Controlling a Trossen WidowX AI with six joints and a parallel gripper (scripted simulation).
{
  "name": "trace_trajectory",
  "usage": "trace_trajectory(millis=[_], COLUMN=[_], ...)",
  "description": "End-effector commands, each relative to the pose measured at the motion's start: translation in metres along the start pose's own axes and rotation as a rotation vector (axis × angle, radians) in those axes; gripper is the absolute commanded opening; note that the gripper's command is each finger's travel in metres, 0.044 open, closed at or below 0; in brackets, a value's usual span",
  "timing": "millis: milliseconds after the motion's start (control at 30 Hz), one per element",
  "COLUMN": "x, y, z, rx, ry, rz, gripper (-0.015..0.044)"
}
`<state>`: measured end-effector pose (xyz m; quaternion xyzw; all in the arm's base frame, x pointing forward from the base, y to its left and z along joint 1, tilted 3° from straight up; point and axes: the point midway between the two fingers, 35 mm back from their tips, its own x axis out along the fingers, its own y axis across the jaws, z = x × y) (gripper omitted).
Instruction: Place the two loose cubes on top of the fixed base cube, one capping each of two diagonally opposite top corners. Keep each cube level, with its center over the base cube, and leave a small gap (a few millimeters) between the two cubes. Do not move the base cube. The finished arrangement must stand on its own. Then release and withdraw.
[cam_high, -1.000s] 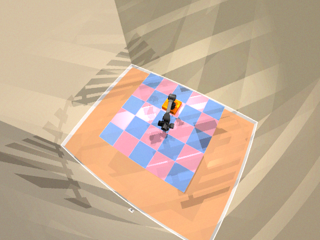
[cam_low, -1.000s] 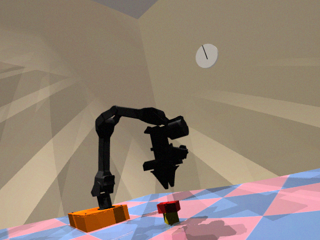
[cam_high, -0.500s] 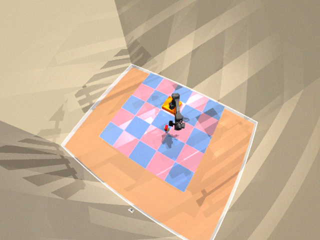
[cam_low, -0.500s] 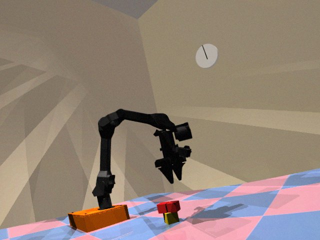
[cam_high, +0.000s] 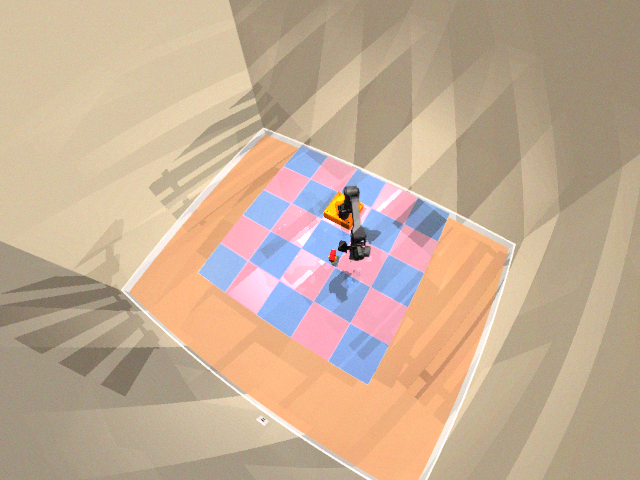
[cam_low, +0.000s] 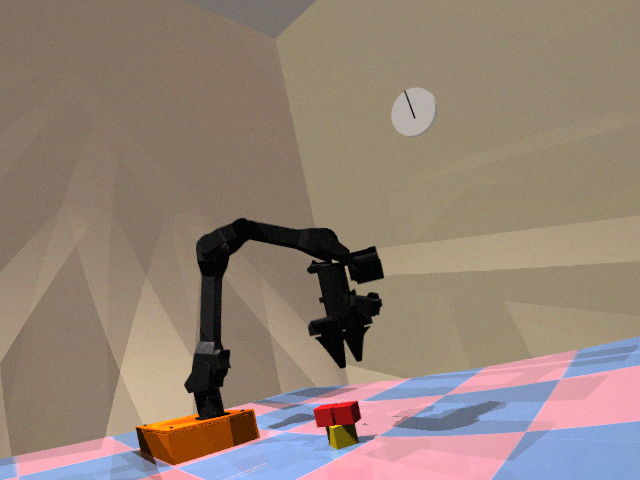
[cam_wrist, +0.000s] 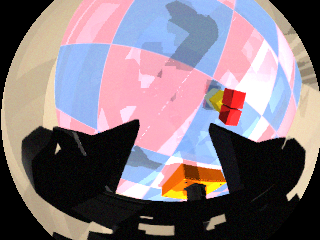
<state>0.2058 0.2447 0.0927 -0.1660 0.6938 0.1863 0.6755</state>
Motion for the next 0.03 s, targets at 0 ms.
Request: trace_trajectory(millis=[0], x=[0.0006], y=[0.0002], z=[-0.0016], rx=[0.003], ry=[0.006], rz=[0.001], gripper=[0.0400])
